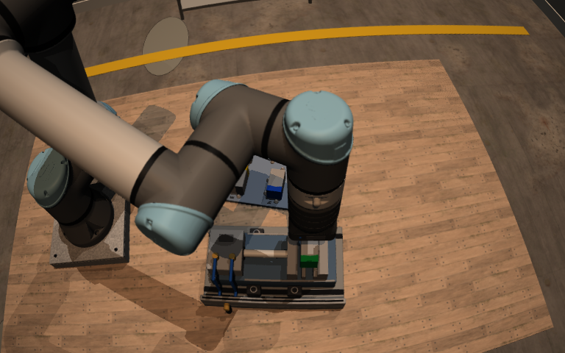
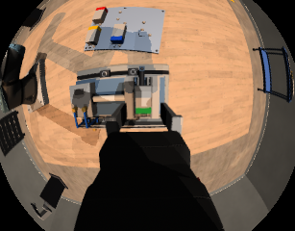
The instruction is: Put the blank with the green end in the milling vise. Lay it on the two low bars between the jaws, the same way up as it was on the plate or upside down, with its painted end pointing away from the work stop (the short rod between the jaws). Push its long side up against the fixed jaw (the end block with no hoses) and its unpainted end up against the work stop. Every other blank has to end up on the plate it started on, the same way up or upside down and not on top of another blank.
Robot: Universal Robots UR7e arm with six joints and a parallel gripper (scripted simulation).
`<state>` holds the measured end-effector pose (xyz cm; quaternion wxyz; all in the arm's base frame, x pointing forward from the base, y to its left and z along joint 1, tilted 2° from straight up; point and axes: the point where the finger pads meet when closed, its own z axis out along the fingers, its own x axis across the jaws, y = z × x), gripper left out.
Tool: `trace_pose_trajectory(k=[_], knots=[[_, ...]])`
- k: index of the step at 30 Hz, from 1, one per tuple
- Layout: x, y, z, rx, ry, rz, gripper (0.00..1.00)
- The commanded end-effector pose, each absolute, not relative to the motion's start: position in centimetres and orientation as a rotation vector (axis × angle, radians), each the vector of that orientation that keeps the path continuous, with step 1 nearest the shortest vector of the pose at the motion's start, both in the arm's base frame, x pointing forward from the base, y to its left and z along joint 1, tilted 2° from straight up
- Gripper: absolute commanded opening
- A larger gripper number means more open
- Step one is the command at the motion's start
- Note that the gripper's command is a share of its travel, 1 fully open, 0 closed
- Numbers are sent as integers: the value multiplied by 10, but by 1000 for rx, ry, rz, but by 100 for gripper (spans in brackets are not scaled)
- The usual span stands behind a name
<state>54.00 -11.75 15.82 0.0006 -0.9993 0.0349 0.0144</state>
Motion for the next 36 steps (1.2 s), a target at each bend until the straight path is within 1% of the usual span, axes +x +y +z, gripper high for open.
trace_pose_trajectory(k=[1, 36], knots=[[541, -118, 187, -3139, 109, 44, 100], [541, -118, 172, -3139, 109, 44, 100]])
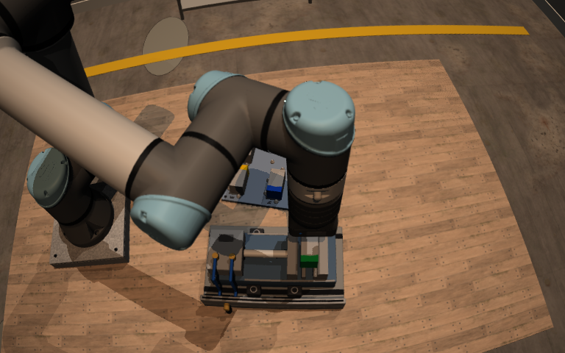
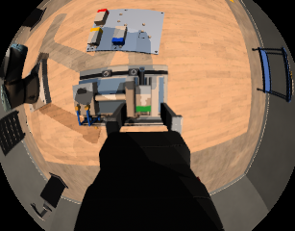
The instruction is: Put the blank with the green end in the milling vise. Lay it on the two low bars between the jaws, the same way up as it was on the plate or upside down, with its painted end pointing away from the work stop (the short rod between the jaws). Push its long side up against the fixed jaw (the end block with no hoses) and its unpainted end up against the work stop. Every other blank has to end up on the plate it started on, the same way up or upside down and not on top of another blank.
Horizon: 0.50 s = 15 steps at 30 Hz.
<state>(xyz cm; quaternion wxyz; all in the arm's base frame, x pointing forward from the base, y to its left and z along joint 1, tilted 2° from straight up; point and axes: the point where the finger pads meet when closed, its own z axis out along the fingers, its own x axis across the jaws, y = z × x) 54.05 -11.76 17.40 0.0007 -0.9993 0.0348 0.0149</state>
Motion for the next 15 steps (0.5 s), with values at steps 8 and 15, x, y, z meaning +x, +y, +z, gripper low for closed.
trace_pose_trajectory(k=[8, 15], knots=[[541, -118, 172, -3139, 109, 44, 100], [541, -118, 169, -3139, 109, 44, 100]])
